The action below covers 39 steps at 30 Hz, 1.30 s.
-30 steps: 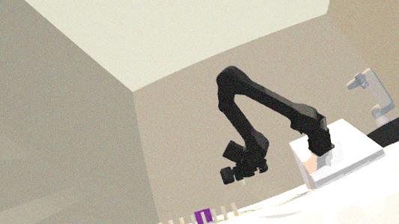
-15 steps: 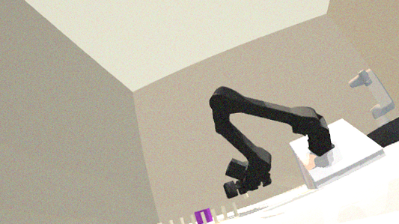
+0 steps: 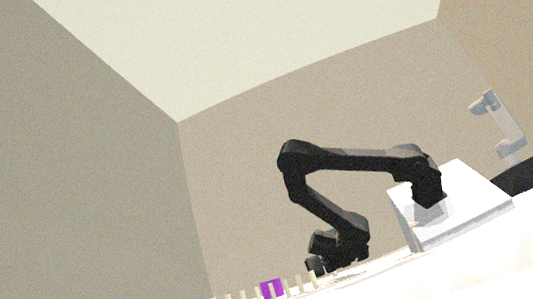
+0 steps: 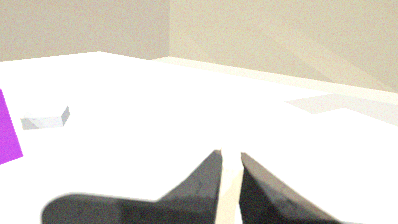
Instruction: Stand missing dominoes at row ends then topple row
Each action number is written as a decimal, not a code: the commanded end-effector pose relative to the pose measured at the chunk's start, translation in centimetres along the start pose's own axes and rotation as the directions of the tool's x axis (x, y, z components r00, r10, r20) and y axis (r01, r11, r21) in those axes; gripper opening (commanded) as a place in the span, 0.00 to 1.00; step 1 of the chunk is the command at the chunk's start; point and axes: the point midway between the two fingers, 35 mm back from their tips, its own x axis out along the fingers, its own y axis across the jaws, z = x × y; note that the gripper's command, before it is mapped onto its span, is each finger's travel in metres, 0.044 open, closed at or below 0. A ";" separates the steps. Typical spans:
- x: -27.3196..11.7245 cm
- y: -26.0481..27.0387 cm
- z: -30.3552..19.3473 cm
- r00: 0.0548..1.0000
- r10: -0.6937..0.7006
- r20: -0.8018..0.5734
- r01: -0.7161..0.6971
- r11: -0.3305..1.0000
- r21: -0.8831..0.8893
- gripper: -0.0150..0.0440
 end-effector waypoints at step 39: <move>5.3 1.0 5.8 0.978 -0.084 -0.193 0.014 0.939 -0.343 1.00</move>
